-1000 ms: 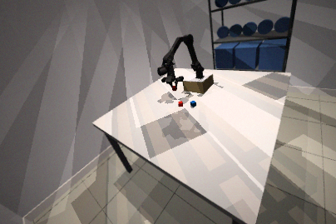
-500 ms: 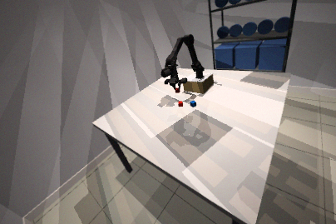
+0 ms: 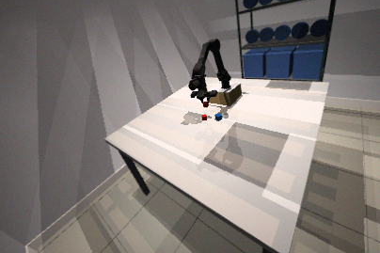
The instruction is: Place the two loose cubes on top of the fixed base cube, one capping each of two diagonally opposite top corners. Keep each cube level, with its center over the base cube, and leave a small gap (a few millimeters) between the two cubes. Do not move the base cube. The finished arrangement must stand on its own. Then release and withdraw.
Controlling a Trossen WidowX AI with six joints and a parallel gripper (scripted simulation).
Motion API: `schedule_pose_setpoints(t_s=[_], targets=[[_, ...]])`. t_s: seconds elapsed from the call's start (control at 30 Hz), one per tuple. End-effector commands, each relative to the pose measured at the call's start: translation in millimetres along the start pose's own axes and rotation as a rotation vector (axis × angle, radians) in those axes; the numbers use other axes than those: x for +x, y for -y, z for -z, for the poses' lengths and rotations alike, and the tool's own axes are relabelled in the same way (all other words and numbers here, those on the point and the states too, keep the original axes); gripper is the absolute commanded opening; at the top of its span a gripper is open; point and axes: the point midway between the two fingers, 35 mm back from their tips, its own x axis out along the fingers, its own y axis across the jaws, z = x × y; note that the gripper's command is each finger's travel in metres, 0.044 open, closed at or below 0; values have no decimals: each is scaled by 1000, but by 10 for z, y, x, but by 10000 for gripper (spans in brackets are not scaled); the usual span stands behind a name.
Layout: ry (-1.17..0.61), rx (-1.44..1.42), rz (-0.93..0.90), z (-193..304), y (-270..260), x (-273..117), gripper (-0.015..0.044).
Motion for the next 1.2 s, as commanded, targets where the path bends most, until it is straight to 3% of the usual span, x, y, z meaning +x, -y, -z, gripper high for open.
schedule_pose_setpoints(t_s=[0.0, 0.77, 1.17], targets=[[-2, -4, -8, -36, -153, 47, 105], [-3, -51, -15, -164, -881, 217, 105], [-3, -53, -15, -165, -902, 222, 105]])
